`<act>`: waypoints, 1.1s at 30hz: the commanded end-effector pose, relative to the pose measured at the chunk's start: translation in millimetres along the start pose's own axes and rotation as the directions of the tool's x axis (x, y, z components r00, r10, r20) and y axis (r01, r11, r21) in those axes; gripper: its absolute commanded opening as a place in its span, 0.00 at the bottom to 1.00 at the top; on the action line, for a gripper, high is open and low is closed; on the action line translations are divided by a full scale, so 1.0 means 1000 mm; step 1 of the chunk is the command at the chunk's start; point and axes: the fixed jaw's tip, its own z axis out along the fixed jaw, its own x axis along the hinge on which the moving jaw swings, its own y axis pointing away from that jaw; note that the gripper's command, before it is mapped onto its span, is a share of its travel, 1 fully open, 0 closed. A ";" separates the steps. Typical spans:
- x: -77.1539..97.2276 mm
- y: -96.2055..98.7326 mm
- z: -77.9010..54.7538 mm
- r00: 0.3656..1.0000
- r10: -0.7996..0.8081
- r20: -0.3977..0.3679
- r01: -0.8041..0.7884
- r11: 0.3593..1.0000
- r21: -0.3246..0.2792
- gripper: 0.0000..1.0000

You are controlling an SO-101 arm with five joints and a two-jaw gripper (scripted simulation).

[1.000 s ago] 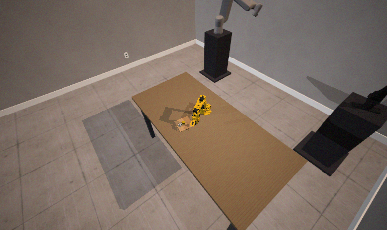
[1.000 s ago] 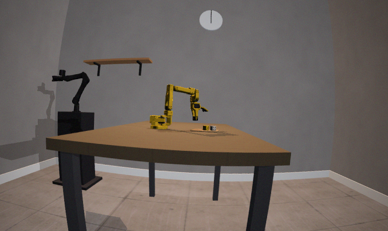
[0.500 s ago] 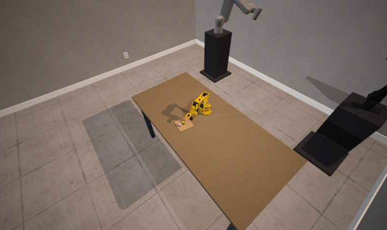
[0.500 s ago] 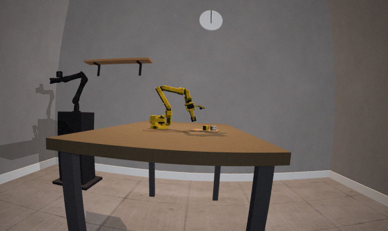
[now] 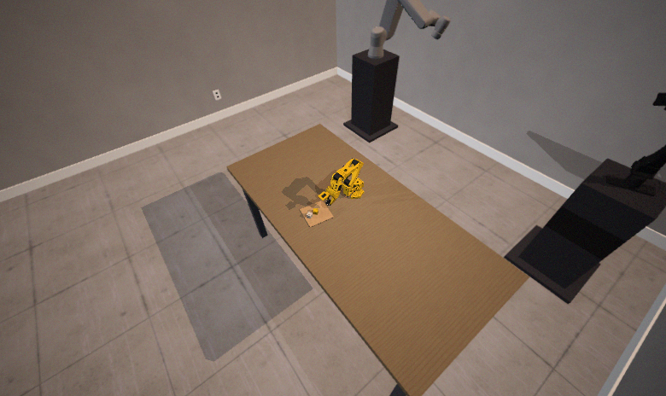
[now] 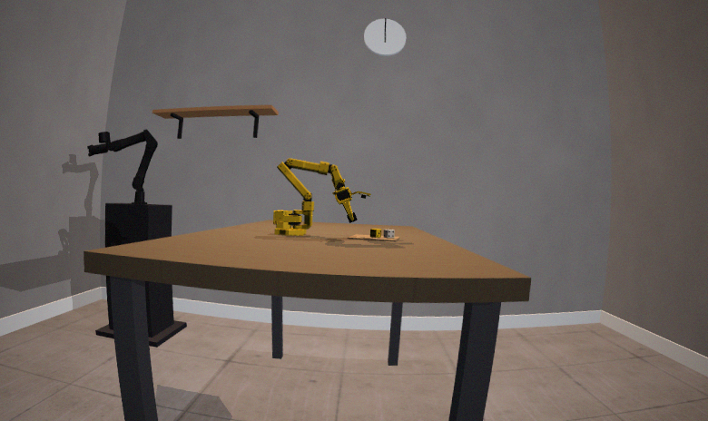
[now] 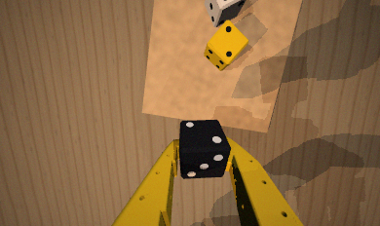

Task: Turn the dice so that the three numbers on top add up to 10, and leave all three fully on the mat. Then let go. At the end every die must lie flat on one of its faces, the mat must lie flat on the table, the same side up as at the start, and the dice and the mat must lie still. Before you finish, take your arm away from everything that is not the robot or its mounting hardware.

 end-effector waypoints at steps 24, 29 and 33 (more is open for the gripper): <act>-0.003 -0.090 -0.009 0.863 0.255 0.436 -0.367 0.910 0.194 0.00; -0.004 -0.091 -0.009 0.861 0.256 0.439 -0.369 0.909 0.195 0.00; -0.006 -0.095 -0.009 0.852 0.261 0.453 -0.382 0.902 0.200 0.00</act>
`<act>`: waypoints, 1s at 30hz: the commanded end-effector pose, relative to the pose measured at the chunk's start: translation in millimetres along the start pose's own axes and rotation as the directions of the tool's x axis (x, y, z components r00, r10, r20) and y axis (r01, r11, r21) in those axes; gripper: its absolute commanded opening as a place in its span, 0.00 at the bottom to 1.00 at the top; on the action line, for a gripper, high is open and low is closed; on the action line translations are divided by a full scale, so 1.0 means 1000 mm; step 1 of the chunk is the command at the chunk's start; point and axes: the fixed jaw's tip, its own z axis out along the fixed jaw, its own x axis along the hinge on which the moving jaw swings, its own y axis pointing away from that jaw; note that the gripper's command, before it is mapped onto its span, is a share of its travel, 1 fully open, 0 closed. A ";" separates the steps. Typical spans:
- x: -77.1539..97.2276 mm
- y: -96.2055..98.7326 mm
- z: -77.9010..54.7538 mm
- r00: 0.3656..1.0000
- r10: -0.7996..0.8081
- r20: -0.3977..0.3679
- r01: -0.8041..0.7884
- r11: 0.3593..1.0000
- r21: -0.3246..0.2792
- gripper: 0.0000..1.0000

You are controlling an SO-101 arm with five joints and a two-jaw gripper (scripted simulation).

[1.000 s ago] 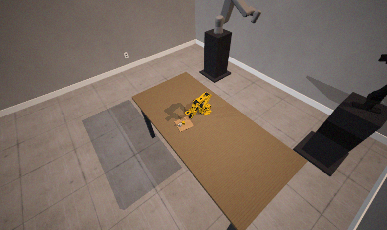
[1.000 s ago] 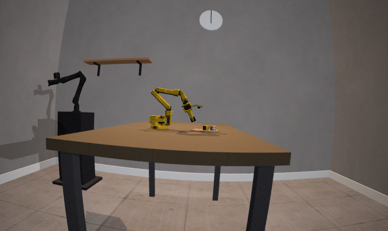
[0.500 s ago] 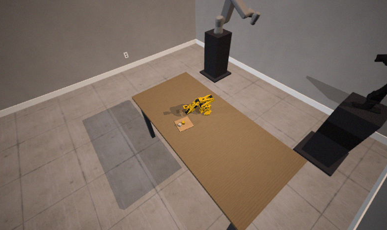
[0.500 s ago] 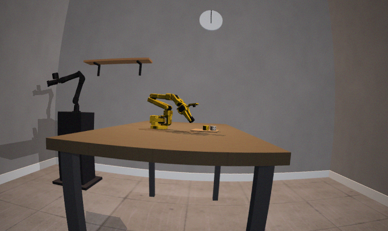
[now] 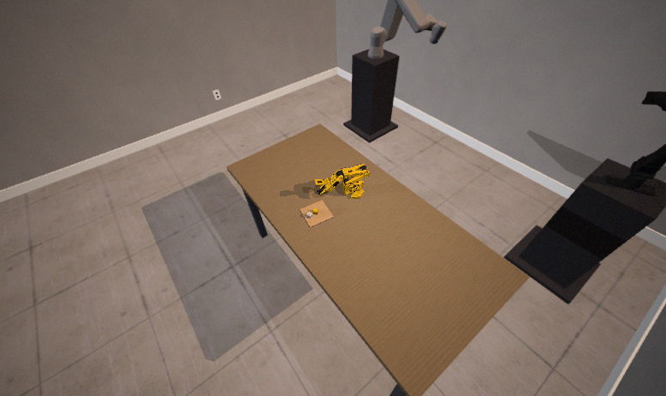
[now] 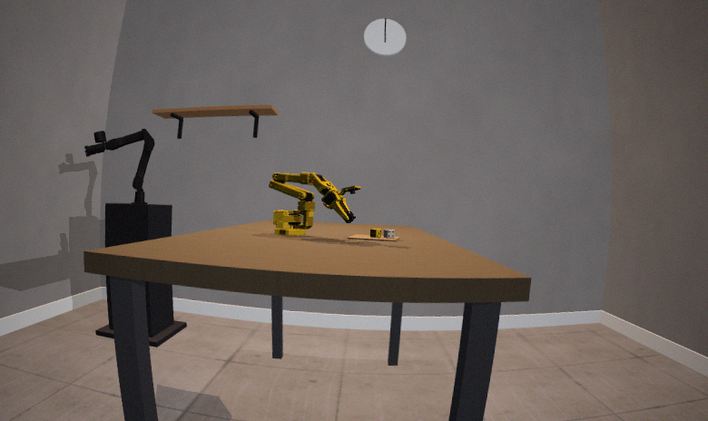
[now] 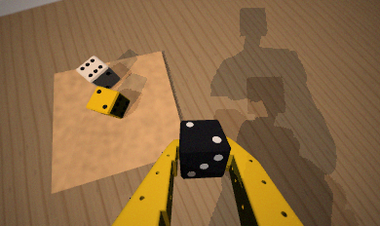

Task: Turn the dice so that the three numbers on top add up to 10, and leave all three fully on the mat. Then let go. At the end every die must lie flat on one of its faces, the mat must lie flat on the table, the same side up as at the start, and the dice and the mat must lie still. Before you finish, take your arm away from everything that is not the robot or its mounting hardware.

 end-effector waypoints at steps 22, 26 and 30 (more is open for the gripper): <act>-0.030 -0.065 0.025 0.941 0.136 0.311 -0.206 0.957 0.203 0.00; -0.030 -0.072 0.025 0.930 0.142 0.340 -0.226 0.949 0.221 0.00; -0.030 -0.083 0.025 0.911 0.148 0.385 -0.257 0.933 0.251 0.00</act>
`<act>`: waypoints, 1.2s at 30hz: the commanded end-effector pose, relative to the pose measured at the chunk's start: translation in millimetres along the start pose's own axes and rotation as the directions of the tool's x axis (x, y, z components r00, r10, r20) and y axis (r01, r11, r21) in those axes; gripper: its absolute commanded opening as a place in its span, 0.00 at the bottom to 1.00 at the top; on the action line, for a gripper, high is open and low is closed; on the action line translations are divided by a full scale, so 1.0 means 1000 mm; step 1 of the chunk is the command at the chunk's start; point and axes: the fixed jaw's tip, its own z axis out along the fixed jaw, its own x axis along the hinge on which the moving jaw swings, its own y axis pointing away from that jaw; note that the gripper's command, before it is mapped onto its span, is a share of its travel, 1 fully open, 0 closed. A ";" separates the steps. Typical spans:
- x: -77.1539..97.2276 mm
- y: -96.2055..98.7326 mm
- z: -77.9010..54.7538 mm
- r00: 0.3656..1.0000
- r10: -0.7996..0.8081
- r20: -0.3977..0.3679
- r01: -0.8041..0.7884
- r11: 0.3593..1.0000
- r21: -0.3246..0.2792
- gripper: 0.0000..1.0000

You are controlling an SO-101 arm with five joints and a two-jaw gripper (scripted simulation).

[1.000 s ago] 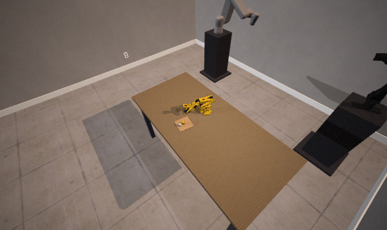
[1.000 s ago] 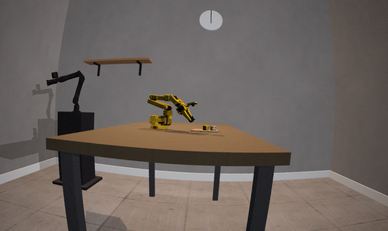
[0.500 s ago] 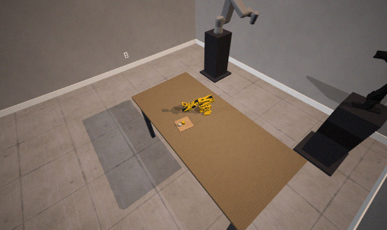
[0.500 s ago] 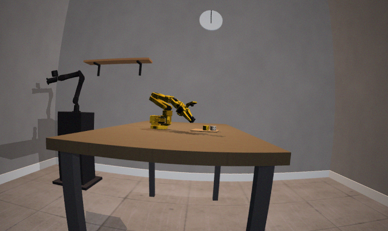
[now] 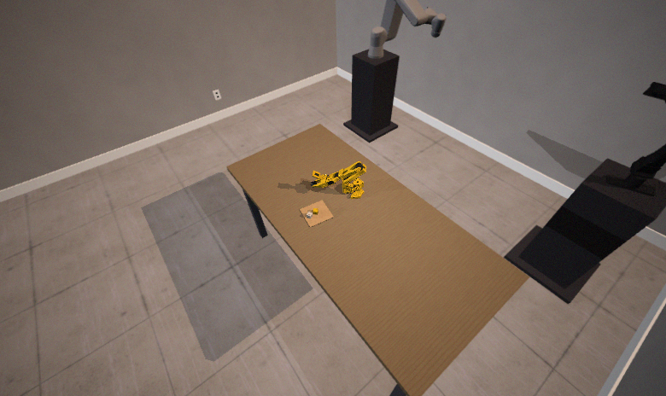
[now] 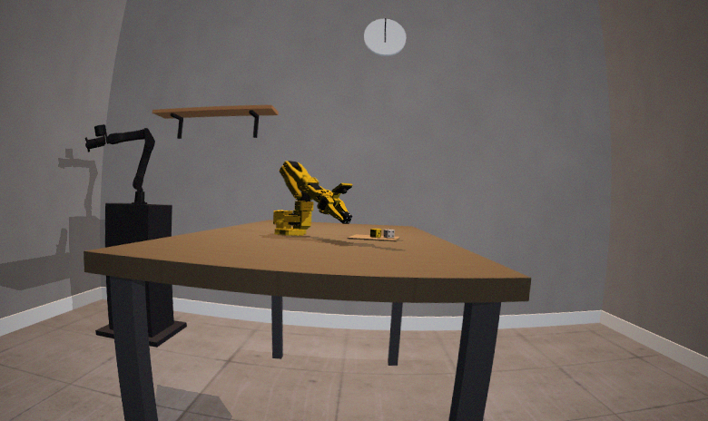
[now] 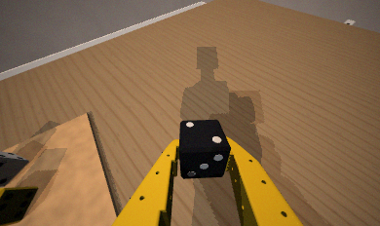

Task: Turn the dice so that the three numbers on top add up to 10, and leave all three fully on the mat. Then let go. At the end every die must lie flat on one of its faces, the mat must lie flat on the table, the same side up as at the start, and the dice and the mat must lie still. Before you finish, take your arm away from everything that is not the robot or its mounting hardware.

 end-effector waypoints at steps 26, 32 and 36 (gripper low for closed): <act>-0.011 -0.016 0.012 0.990 0.036 0.138 -0.044 0.997 0.059 0.00; -0.017 -0.021 0.014 0.986 0.040 0.160 -0.053 0.996 0.076 0.00; -0.017 -0.021 0.014 0.986 0.040 0.160 -0.053 0.996 0.076 0.00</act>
